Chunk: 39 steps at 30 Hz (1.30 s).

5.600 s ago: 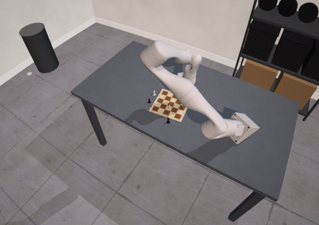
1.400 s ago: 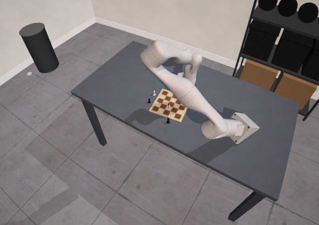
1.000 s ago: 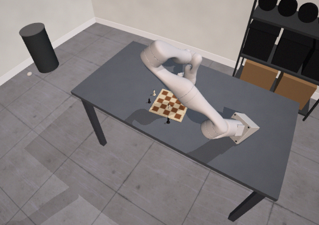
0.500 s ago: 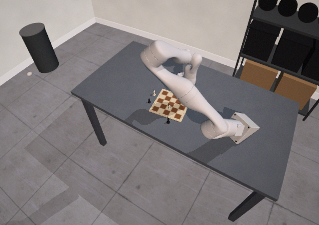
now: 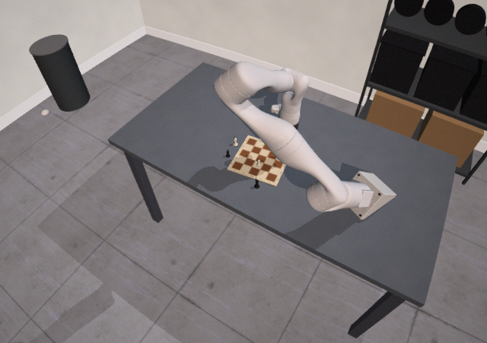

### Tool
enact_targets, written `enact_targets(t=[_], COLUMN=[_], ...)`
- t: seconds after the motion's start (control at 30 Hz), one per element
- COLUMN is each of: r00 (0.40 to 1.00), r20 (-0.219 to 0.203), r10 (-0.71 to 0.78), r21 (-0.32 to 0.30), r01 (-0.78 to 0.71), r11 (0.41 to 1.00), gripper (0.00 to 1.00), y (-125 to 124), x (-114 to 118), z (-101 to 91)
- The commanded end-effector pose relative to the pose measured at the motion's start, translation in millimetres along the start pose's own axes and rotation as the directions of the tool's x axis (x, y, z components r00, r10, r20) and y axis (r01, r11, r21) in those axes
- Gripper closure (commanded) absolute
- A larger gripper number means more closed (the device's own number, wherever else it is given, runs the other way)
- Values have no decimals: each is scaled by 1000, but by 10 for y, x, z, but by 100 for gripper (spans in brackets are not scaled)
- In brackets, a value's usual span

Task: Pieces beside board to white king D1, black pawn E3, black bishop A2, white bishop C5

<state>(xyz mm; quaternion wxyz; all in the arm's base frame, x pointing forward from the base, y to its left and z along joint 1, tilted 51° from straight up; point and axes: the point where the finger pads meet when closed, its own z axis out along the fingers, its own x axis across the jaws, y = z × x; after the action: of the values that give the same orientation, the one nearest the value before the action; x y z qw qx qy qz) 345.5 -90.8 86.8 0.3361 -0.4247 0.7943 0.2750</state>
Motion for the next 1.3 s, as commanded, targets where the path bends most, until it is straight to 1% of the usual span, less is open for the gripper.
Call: enact_targets(t=[0.0,0.17,0.33,0.53,0.57,1.27], r00=[1000,1000,1000,1000,1000,1000], r20=[-3,-2,-2,1,1,1], r10=[3,5,5,9,9,9], r21=[14,12,12,9,9,9], r01=[-3,-5,-5,-9,-9,-9], r11=[1000,1000,1000,1000,1000,1000], gripper=[21,21,21,21,0,0], y=[-34,-28,-26,-5,-5,-5], x=[-1,3,2,-3,-3,-3], z=[-240,-485,-613,-619,-619,-619])
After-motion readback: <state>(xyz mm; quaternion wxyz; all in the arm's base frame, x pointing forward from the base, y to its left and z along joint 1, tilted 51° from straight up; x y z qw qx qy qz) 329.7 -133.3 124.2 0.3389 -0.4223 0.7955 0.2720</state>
